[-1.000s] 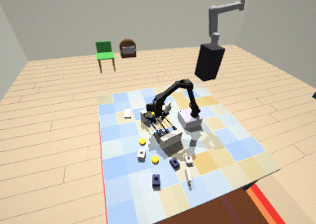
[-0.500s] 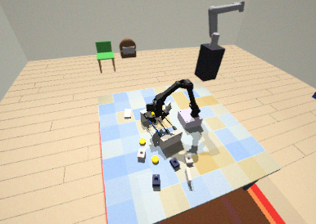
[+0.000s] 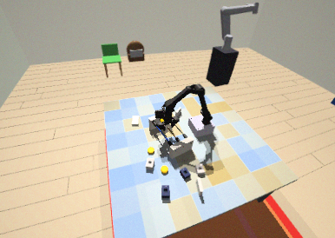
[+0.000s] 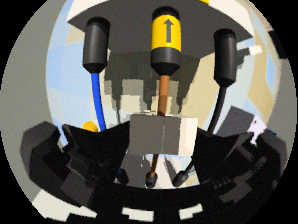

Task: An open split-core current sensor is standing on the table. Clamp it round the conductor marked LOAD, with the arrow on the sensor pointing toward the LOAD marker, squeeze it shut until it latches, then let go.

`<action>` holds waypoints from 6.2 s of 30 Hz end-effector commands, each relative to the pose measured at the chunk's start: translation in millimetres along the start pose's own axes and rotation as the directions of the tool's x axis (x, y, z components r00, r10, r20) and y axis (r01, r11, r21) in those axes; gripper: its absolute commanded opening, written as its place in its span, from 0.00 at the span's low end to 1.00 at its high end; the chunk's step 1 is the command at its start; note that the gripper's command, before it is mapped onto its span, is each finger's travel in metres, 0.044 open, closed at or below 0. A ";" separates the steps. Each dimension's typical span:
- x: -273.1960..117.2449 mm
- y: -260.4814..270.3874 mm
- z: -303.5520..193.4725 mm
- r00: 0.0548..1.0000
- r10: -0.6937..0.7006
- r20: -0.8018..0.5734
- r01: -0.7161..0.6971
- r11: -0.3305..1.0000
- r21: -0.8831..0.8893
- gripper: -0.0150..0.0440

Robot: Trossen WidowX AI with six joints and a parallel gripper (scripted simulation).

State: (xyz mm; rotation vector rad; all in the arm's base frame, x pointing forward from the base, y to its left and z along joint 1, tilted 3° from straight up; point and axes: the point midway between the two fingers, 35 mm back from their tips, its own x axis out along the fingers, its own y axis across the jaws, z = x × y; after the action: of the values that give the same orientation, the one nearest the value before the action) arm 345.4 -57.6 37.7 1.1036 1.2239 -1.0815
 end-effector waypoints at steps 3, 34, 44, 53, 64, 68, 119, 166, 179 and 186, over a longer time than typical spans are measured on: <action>-0.1 0.5 0.8 1.000 0.002 0.003 -0.002 1.000 0.001 0.25; 0.0 0.0 0.0 1.000 0.000 0.000 0.000 1.000 0.000 0.83; -22.3 -0.8 6.2 0.988 0.153 0.028 -0.153 0.988 0.005 1.00; -9.7 1.4 7.0 0.985 0.169 0.028 -0.169 0.986 0.004 1.00; 6.3 3.3 7.7 0.979 0.202 0.028 -0.202 0.979 0.003 1.00; 9.3 3.4 7.8 0.967 0.252 0.028 -0.252 0.968 0.002 1.00; 6.7 2.6 7.4 0.981 0.192 0.026 -0.192 0.981 0.004 0.25; 10.4 4.9 7.0 0.993 -0.117 0.021 0.117 0.993 0.010 0.57; 10.4 4.9 7.0 0.993 -0.117 0.021 0.117 0.993 0.010 0.68; 10.4 4.9 7.0 0.993 -0.117 0.021 0.117 0.993 0.010 0.68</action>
State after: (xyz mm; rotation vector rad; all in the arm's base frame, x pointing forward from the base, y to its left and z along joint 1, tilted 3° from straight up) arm 351.8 -64.1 27.5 1.0341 1.2809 -1.1856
